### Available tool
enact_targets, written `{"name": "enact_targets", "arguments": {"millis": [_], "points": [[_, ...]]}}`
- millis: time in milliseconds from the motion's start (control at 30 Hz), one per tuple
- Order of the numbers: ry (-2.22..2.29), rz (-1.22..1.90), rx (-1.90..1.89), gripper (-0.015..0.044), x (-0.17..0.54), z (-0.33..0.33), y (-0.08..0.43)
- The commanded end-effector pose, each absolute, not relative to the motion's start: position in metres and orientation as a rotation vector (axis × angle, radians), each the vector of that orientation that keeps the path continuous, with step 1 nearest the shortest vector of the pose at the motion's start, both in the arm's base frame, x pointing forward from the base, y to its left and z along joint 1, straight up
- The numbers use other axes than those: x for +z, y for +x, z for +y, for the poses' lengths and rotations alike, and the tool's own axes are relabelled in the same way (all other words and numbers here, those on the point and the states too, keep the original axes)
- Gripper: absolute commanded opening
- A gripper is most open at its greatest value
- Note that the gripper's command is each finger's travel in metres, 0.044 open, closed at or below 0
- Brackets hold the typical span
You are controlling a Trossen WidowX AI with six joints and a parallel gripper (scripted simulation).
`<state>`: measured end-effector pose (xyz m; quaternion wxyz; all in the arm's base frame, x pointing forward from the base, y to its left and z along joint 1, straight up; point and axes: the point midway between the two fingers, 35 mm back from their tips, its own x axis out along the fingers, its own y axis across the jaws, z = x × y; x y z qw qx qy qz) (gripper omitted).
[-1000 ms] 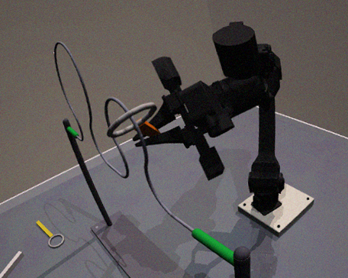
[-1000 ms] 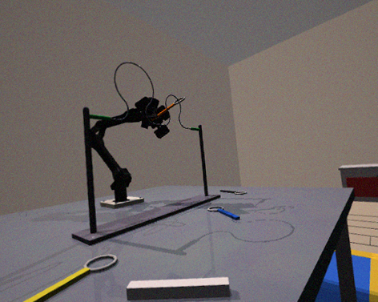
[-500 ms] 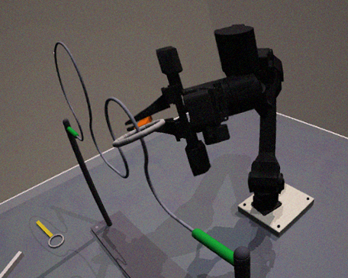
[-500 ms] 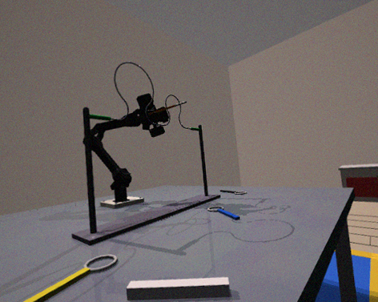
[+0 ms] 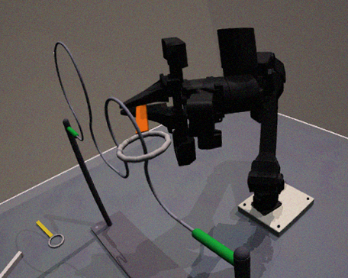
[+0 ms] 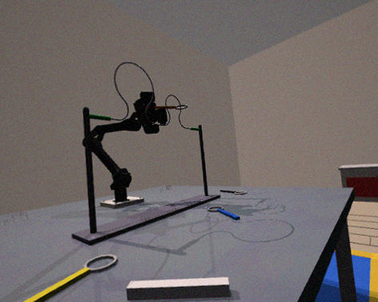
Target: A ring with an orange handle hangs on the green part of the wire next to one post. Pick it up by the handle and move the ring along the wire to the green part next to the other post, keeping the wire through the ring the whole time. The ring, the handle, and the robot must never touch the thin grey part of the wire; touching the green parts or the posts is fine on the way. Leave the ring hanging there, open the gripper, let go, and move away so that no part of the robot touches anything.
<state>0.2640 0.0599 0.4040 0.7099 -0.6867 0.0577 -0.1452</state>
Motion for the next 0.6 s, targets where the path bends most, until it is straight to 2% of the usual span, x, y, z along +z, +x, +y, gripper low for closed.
{"name": "enact_targets", "arguments": {"millis": [0,567], "points": [[-1.591,0.103,-0.345,-0.0150,0.409,0.059,0.263],[-1.880,0.002,-0.439,-0.0150,0.426,0.060,0.262]]}}
